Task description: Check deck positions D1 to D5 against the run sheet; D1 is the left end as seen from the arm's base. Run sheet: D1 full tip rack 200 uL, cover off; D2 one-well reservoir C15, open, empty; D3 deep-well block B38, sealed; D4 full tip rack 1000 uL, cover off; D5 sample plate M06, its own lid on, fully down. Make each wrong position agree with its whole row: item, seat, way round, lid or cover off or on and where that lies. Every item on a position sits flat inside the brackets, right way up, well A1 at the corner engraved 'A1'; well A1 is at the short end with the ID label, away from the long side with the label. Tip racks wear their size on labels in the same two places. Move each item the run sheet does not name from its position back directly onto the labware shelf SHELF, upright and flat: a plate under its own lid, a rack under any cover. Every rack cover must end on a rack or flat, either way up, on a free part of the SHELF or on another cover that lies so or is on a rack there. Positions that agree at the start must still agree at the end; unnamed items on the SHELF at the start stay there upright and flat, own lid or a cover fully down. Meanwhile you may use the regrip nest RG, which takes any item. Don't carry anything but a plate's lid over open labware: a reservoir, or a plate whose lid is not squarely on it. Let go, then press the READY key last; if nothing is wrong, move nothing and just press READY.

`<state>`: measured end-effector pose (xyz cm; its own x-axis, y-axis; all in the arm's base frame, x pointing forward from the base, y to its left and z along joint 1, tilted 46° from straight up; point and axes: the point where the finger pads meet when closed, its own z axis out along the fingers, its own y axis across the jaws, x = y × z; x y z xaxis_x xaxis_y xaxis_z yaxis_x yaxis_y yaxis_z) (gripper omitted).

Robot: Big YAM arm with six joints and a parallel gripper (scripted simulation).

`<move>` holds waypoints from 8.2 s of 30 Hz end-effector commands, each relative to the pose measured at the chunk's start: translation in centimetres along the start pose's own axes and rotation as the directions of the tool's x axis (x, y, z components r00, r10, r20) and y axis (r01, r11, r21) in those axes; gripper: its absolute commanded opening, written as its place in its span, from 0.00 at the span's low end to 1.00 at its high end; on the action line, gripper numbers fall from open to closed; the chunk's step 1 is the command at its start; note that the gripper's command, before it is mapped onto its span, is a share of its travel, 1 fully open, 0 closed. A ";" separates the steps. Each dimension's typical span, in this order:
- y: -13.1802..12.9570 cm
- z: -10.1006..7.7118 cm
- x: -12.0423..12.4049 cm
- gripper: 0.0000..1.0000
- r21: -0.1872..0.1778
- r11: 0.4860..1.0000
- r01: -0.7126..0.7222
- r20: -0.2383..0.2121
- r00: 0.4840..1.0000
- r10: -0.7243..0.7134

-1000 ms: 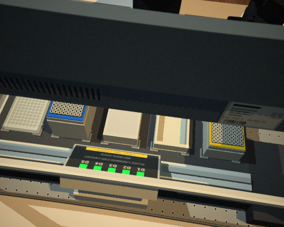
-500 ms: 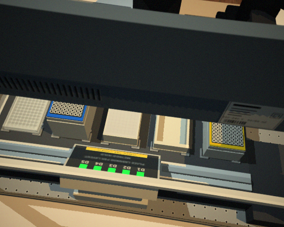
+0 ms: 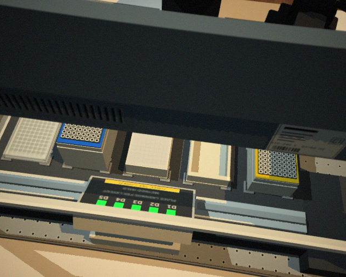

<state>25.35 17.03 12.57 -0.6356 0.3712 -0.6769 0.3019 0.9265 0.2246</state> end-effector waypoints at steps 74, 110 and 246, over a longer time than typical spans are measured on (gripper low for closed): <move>-9.9 -0.2 -2.6 0.00 -0.005 0.447 -0.894 0.003 0.447 0.894; -25.3 -1.0 -8.8 0.00 -0.048 0.224 -0.973 0.020 0.224 0.974; -70.0 -1.0 -13.3 0.00 -0.009 0.226 -0.974 0.025 0.226 0.974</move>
<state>12.54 -51.05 5.15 0.1680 0.9821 0.0852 0.6816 -0.1781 0.7097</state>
